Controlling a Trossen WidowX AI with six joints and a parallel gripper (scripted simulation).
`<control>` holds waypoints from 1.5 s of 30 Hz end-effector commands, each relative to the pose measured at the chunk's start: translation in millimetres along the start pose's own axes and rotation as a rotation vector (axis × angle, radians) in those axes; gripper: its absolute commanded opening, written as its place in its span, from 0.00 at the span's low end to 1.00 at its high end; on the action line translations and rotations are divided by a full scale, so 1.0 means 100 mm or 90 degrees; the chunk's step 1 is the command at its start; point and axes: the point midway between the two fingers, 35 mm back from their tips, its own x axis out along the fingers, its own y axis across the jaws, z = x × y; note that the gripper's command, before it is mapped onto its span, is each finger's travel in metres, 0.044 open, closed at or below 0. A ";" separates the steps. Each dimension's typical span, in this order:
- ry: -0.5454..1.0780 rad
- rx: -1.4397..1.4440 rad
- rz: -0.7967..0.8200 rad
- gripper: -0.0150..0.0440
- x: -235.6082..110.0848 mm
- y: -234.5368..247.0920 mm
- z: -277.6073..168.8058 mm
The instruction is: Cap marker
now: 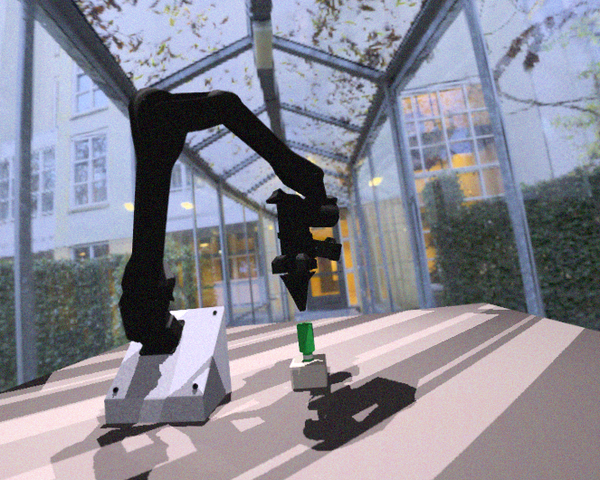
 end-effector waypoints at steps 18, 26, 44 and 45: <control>-0.003 -0.002 -0.001 0.25 0.30 -0.01 0.01; -0.006 0.004 0.004 0.25 0.28 -0.01 0.02; -0.004 0.002 0.005 0.25 -0.61 0.00 0.01; -0.004 0.002 0.005 0.30 -0.61 0.00 0.01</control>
